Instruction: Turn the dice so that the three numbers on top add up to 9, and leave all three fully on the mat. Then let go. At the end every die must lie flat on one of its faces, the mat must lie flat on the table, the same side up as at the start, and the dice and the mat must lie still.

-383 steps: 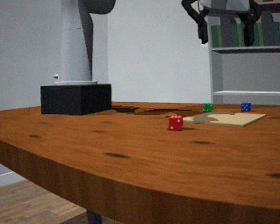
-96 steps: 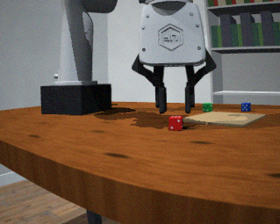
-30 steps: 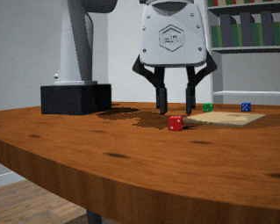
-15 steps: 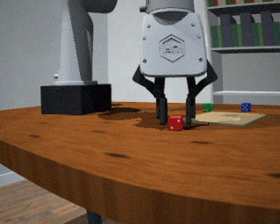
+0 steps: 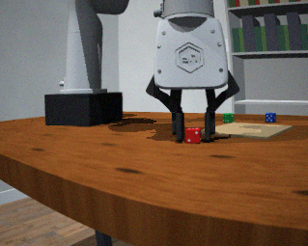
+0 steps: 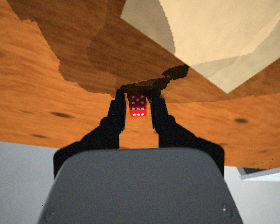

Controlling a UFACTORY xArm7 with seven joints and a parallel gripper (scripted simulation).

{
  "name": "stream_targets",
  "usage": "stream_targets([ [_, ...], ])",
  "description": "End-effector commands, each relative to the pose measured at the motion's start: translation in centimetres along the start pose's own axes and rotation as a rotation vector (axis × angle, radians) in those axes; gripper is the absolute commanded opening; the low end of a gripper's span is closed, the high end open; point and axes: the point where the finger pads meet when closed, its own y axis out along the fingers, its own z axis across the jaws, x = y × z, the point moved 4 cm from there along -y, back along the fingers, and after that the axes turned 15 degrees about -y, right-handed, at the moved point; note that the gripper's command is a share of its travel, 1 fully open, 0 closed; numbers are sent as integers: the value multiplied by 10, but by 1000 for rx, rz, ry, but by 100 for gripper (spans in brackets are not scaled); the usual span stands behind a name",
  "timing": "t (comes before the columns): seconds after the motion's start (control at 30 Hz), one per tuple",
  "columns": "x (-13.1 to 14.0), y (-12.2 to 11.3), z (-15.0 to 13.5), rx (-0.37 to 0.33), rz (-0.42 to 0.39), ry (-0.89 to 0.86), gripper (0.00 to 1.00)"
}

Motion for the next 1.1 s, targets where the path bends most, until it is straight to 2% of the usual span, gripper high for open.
stream_targets([
  [0.0,1,-1,1,2,-3,0,36],
  [0.87,1,-1,1,2,-3,0,36],
  [0.9,1,-1,1,2,-3,0,15],
  [1.07,1,-1,1,2,-3,0,15],
])
